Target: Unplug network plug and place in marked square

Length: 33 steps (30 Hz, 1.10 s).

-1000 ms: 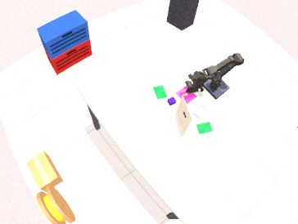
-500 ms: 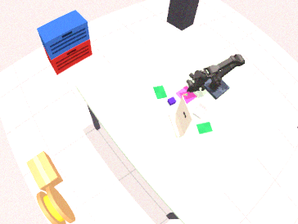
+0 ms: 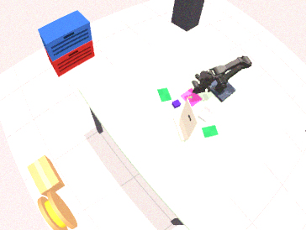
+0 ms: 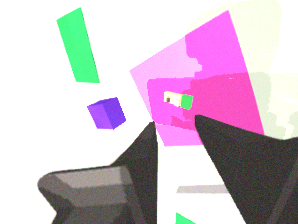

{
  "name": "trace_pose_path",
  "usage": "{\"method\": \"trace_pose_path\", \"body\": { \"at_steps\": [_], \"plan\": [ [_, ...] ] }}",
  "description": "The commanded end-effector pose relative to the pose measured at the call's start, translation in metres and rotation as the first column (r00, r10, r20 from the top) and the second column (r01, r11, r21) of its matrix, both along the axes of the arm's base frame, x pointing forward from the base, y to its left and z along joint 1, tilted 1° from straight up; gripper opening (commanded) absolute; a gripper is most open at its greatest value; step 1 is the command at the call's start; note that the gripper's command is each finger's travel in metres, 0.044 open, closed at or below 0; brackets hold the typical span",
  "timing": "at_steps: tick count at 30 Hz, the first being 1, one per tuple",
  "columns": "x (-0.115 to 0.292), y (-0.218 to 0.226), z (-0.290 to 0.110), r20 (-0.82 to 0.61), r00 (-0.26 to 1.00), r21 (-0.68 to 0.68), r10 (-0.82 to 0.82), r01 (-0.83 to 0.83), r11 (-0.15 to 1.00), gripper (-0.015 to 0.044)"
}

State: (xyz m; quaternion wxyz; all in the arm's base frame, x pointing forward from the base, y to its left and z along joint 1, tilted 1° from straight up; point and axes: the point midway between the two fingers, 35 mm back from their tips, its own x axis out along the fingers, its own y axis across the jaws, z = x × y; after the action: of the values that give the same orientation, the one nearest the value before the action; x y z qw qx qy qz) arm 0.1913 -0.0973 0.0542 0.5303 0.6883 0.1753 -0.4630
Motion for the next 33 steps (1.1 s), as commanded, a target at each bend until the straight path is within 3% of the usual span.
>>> {"method": "trace_pose_path", "body": {
  "at_steps": [1,33],
  "plan": [
    [0.001,-0.001,0.008,0.007,1.000,-0.003,0.001,-0.001,1.000,0.0156],
    [0.000,0.000,0.050,0.006,1.000,-0.003,0.001,-0.001,1.000,0.0156]
  ]
}}
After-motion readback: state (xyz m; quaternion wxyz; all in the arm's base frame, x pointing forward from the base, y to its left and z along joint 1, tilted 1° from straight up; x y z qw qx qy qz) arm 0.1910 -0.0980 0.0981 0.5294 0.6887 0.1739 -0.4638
